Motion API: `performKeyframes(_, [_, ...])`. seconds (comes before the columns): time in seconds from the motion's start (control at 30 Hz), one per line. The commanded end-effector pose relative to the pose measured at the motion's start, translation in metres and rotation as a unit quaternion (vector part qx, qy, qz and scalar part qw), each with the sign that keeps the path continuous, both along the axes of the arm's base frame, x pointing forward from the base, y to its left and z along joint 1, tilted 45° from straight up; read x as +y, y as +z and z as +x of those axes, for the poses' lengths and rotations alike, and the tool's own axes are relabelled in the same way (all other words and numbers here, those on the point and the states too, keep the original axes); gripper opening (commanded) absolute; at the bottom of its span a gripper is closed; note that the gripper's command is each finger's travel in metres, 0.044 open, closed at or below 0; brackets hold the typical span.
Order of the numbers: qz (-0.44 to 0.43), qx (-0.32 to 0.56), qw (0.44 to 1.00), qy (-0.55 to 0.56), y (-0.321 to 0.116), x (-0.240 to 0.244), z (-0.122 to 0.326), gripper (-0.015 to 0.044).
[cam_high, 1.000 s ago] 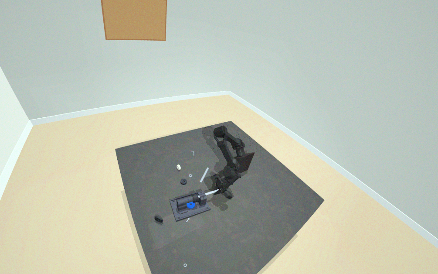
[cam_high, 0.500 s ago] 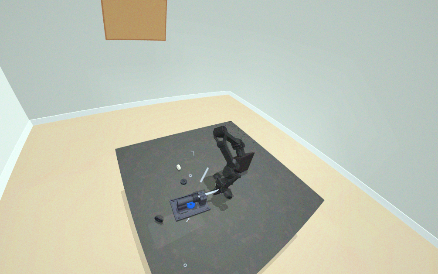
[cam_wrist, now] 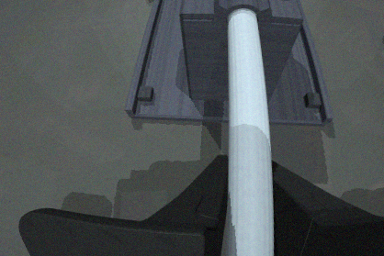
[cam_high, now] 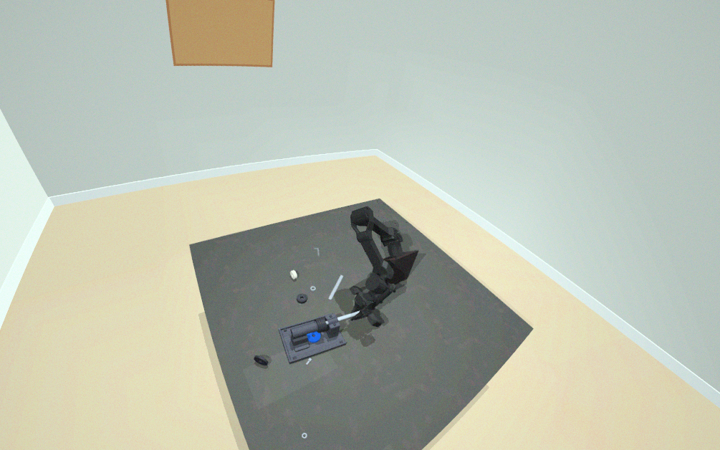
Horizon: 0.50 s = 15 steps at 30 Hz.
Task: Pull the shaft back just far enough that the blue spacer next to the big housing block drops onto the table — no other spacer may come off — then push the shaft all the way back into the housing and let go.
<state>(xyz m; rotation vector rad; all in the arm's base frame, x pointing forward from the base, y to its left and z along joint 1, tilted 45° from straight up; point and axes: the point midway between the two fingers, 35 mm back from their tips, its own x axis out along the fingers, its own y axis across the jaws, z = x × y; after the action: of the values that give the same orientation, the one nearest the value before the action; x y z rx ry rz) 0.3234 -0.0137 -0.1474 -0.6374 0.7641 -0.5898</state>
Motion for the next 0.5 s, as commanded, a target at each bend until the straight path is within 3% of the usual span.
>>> performKeyframes(0.0, [0.001, -0.002, 1.0, -0.001, 0.0003, -0.0004, 0.0016, 0.0])
performKeyframes(0.47, [0.005, -0.01, 1.0, -0.006, 0.0015, -0.0021, 0.0053, 0.0])
